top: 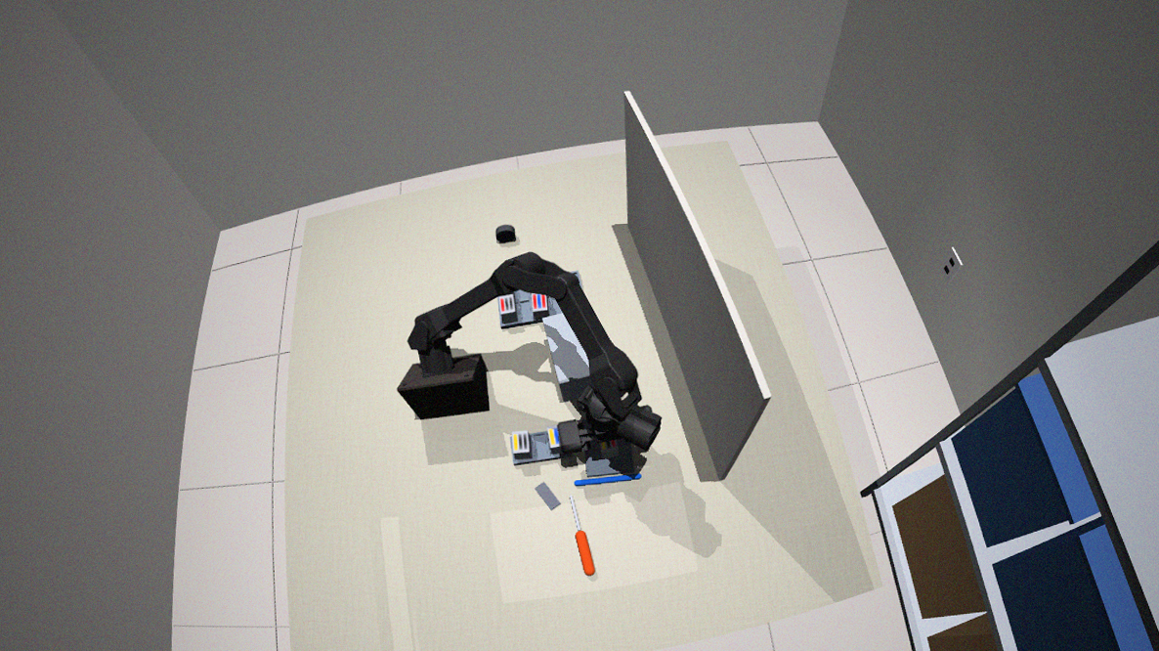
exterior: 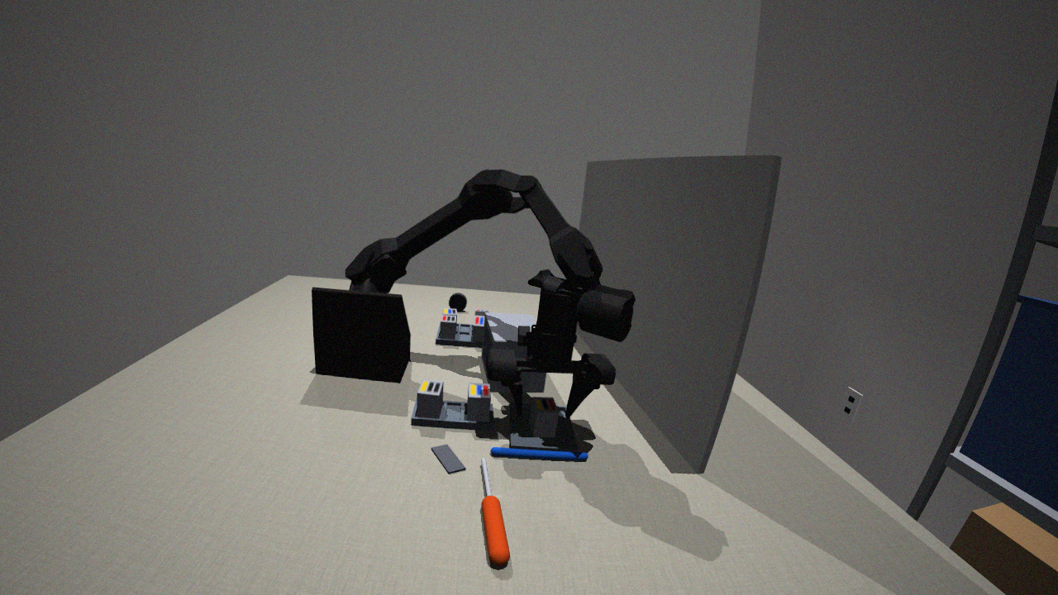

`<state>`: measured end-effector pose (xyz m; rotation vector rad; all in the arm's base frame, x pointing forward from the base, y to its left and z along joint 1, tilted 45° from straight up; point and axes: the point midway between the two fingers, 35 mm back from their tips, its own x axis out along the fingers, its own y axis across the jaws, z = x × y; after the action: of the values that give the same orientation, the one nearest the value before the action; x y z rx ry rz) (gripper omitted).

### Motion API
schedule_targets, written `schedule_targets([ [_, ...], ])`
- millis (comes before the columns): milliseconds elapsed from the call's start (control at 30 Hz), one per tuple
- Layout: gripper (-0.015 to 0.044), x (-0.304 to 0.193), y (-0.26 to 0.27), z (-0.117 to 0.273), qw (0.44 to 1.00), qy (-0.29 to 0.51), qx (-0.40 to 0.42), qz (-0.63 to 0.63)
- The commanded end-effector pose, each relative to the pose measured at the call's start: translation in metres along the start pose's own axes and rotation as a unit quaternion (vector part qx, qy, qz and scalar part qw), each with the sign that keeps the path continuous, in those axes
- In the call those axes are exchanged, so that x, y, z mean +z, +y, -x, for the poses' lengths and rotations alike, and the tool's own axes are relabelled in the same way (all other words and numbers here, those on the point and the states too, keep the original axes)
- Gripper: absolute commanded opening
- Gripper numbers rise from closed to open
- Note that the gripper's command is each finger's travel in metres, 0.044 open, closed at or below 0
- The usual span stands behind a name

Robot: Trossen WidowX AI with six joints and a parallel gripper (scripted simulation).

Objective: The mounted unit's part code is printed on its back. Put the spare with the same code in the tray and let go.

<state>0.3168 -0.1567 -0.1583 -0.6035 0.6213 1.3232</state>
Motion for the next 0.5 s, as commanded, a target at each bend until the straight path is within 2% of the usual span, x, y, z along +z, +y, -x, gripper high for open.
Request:
schedule_targets([
  [0,0.0440,0.000,0.000,0.003,1.000,0.000,0.000,0.000],
  [233,0.0440,0.000,0.001,0.104,1.000,0.000,0.001,-0.002],
  [467,0.0440,0.000,0.001,0.107,1.000,0.000,0.001,-0.002],
])
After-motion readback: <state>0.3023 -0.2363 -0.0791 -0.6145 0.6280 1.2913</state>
